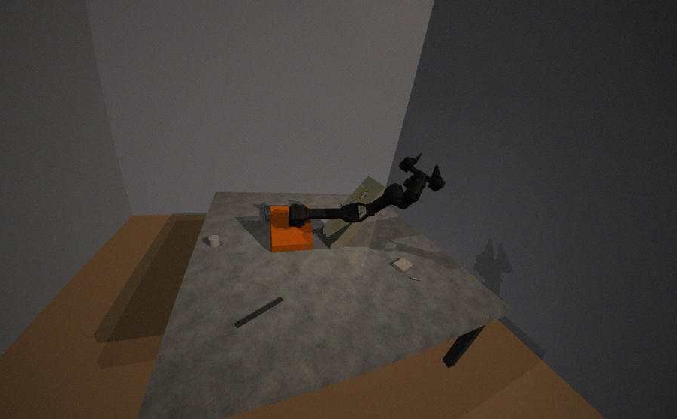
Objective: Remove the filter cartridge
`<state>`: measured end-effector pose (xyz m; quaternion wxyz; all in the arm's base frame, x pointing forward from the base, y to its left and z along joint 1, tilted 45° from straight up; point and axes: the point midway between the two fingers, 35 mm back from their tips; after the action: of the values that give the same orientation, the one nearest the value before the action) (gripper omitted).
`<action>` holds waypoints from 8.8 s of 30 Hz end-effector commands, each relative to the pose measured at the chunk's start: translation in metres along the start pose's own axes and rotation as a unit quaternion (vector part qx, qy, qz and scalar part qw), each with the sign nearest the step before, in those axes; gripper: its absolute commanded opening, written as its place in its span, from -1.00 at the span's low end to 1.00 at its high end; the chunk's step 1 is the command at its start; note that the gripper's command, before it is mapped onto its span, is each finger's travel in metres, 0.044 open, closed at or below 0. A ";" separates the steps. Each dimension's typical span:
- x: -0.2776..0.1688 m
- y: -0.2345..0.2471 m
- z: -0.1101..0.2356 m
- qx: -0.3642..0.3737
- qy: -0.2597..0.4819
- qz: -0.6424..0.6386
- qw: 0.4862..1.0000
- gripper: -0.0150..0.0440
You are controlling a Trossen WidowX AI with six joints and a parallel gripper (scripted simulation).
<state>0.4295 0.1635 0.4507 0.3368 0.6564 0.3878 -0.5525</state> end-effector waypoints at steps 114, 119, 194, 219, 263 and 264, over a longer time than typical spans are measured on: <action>0.233 -0.110 0.126 0.336 0.607 -0.717 0.065 -0.16; 0.284 -0.166 0.120 0.428 0.517 -0.720 0.173 -0.16; 0.315 -0.123 0.114 0.436 0.506 -0.720 0.189 -0.16; 0.320 -0.113 0.113 0.436 0.506 -0.720 0.189 -0.16; 0.323 -0.105 0.112 0.366 0.559 -0.738 0.093 -0.49; 0.323 -0.105 0.112 0.356 0.565 -0.740 0.081 -0.49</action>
<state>0.3094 0.1623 0.1159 -0.8281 0.2214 0.5049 -0.1014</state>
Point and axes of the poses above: the point midway between the two fingers, 35 mm back from their tips, its own z axis back along the fingers, its own y axis across the jaws, x = y × z, and after that the axes turned 7 degrees about -z, right-handed
